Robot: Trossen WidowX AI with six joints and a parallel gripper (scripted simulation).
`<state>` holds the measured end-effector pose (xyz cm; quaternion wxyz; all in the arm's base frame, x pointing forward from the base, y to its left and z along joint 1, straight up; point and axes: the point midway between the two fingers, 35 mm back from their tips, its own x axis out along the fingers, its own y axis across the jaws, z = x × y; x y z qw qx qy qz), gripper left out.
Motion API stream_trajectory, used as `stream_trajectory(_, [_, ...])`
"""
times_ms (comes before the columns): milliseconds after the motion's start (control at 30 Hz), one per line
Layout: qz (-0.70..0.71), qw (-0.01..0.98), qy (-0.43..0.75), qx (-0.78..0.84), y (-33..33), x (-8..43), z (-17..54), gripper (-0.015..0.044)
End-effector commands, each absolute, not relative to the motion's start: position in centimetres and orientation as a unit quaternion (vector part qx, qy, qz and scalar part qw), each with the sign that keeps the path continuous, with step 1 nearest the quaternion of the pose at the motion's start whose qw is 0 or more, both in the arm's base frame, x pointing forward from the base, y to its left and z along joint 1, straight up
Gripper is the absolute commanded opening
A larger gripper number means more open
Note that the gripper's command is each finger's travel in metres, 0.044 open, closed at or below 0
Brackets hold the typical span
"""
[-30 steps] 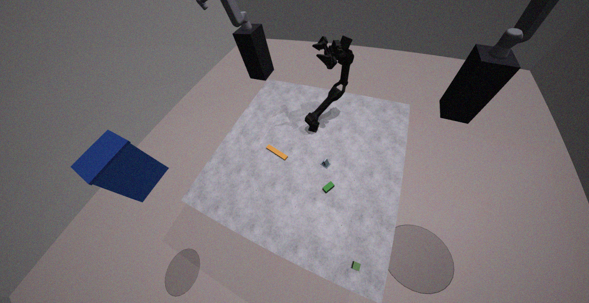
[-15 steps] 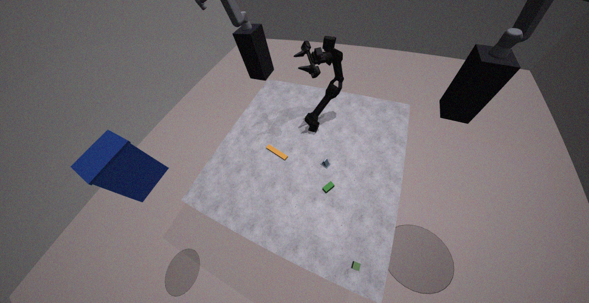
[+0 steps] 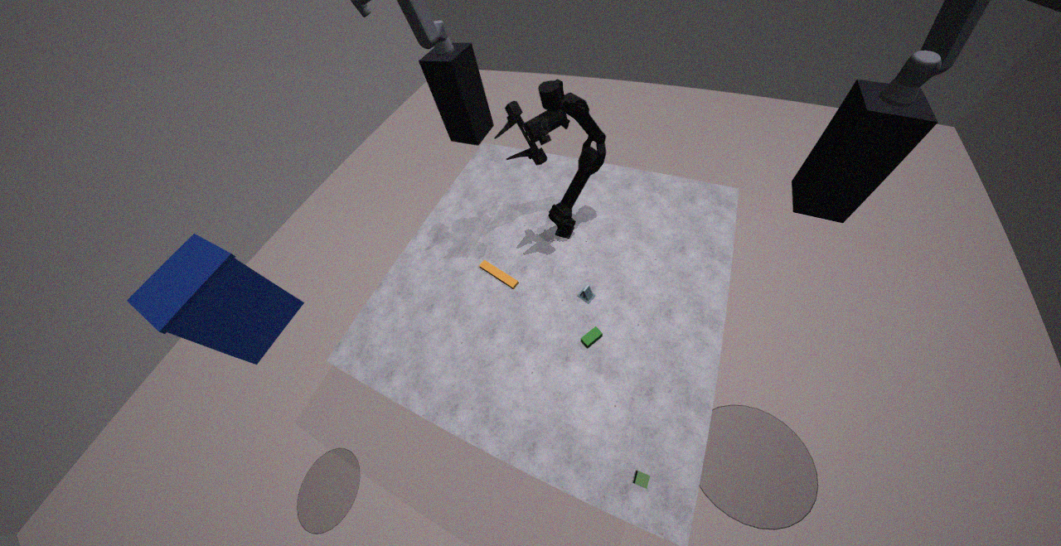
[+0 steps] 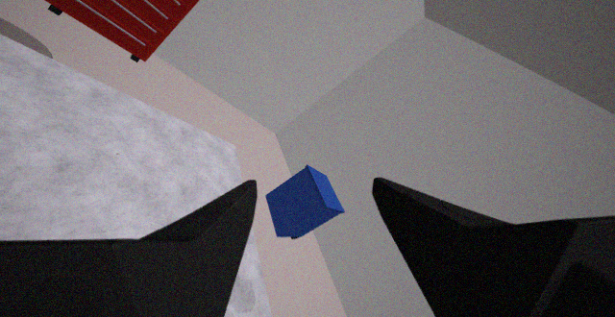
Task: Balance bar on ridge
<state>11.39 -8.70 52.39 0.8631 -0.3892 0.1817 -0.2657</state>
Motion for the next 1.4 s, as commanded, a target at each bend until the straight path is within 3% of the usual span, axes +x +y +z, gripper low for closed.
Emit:
stream_trajectory(0, [-0.234,0.855,0.227,-0.403,-10.1,14.0,50.5,0.0315])
stream_trajectory(733, [-0.091,0.815,0.41,-0.399,-17.0,23.9,39.0,0.0315])
stream_trajectory(1367, [0.126,0.707,0.532,-0.45,-20.0,28.0,26.8,0.0315])
